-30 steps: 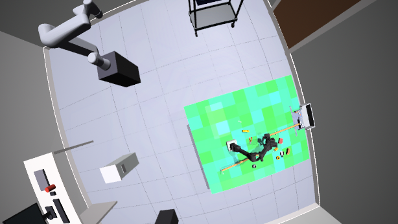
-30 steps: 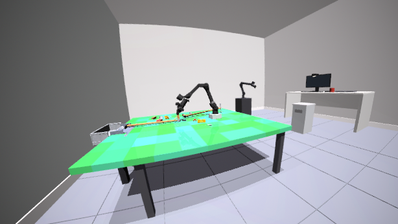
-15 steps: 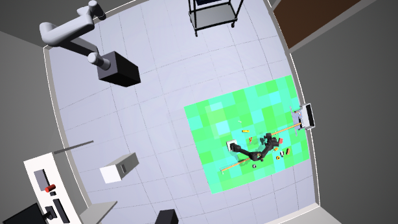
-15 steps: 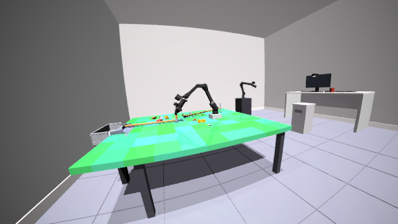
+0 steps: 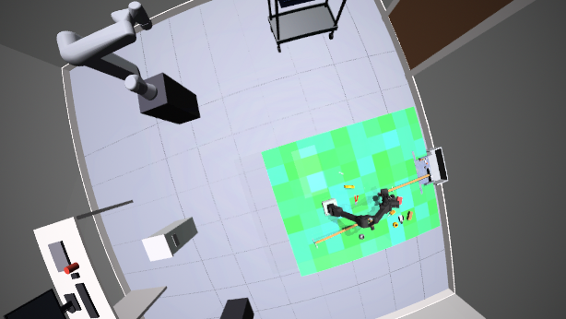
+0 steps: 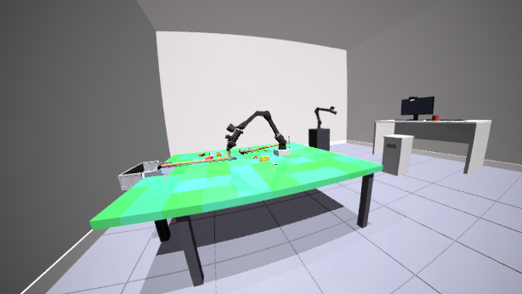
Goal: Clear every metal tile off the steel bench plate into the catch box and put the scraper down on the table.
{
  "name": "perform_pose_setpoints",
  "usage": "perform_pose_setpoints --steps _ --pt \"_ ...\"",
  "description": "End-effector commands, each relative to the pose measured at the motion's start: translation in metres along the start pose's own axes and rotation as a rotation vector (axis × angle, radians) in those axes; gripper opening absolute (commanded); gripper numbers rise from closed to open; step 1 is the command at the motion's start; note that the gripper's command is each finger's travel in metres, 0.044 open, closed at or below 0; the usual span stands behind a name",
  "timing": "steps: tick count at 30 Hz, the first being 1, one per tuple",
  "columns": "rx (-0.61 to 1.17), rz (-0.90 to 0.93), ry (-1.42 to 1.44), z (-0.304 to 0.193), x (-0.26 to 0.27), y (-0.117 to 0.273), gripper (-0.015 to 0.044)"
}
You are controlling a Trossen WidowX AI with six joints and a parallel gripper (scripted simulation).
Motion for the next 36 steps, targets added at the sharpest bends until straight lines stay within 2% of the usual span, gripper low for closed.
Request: perform_pose_setpoints --steps 1,30,36 --pt "-0.02 -0.009 -0.005 0.01 -0.003 -0.001 0.0" --pt "-0.022 -0.009 -0.005 0.039 -0.009 -0.026 0.0" --pt "-0.007 -0.002 0.0 0.031 -0.007 -0.025 0.0"
Point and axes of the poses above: the point midway between the two fingers, 35 mm back from their tips, its own y axis back along the fingers, its own x axis across the jaws, z = x × y, the point moved 10 cm from there along y, back along the fingers, and after that the axes turned 10 degrees about y, right-handed, at the moved point
